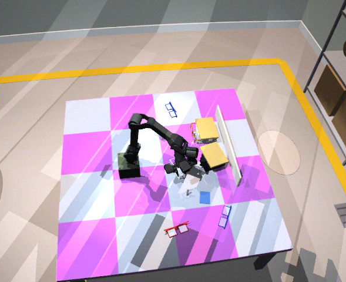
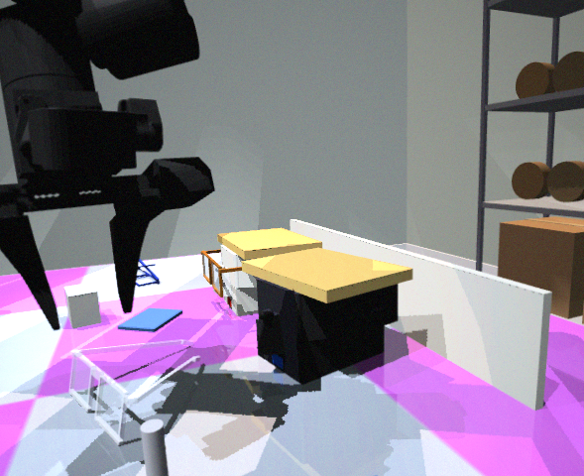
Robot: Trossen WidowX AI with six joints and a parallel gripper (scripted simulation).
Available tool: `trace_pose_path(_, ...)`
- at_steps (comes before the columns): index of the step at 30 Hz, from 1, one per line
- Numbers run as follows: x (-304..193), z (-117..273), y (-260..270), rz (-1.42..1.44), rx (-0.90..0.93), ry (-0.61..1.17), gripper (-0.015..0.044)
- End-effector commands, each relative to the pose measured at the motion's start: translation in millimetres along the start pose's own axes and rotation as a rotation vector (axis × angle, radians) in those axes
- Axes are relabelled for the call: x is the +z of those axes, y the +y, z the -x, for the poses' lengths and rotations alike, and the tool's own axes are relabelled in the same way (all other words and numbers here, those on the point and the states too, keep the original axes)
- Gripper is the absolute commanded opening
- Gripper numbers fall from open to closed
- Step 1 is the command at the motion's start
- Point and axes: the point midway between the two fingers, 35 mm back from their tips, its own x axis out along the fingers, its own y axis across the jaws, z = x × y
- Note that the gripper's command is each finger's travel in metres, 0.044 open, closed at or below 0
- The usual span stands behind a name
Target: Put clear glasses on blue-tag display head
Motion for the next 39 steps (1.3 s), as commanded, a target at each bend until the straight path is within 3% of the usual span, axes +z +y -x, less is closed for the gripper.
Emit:
trace_pose_path(1, -67.3, -7.8, 15.1, 0.079, 0.014, 0.141, 0.02)
trace_pose_path(7, -145.3, -8.3, 12.1, 0.171, 0.003, 0.29, 0.02)
trace_pose_path(11, -145.3, -8.3, 12.1, 0.171, 0.003, 0.29, 0.02)
trace_pose_path(14, -145.3, -8.3, 12.1, 0.171, 0.003, 0.29, 0.0121)
trace_pose_path(39, -151.8, -31.1, 10.2, 0.171, 0.003, 0.29, 0.012)
